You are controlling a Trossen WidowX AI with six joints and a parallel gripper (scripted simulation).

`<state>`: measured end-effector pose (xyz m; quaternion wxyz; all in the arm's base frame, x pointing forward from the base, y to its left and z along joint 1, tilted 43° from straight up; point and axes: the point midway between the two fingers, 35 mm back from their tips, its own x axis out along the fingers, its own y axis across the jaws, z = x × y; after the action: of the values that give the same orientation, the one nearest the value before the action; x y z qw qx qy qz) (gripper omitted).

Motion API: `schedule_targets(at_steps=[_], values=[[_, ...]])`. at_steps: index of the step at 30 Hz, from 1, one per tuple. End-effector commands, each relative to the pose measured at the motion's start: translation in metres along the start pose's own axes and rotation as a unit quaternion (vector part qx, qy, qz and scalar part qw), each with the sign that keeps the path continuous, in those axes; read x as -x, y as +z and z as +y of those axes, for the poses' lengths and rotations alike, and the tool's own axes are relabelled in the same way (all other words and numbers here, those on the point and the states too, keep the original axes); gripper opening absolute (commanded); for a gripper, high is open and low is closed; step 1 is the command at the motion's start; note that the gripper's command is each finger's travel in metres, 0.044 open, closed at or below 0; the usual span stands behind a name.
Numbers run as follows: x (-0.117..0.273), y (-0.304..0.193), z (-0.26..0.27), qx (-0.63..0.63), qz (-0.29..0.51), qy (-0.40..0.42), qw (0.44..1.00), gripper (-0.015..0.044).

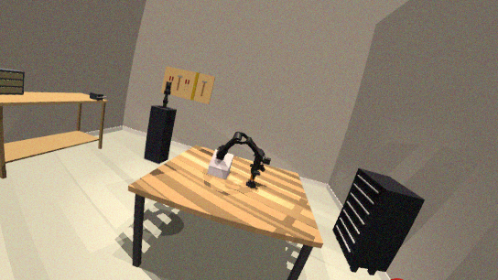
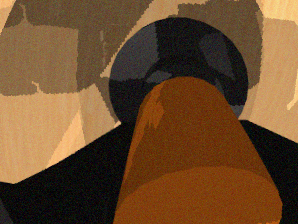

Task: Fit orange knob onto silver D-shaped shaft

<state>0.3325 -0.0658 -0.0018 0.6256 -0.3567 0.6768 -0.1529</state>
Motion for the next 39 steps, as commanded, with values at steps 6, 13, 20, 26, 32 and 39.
schedule_targets(at_steps=[6,13,20,26,32,39], values=[[-0.0014,0.0002,-0.0009,-0.001,-0.001,-0.001,1.0,0.0],[-0.0018,0.0002,-0.0009,0.006,-0.001,-0.001,1.0,0.0],[-0.0018,0.0002,-0.0009,0.006,-0.001,-0.001,1.0,0.0],[-0.0018,0.0002,-0.0009,0.006,-0.001,-0.001,1.0,0.0],[-0.0018,0.0002,-0.0009,0.006,-0.001,-0.001,1.0,0.0],[-0.0018,0.0002,-0.0009,0.006,-0.001,-0.001,1.0,0.0]])
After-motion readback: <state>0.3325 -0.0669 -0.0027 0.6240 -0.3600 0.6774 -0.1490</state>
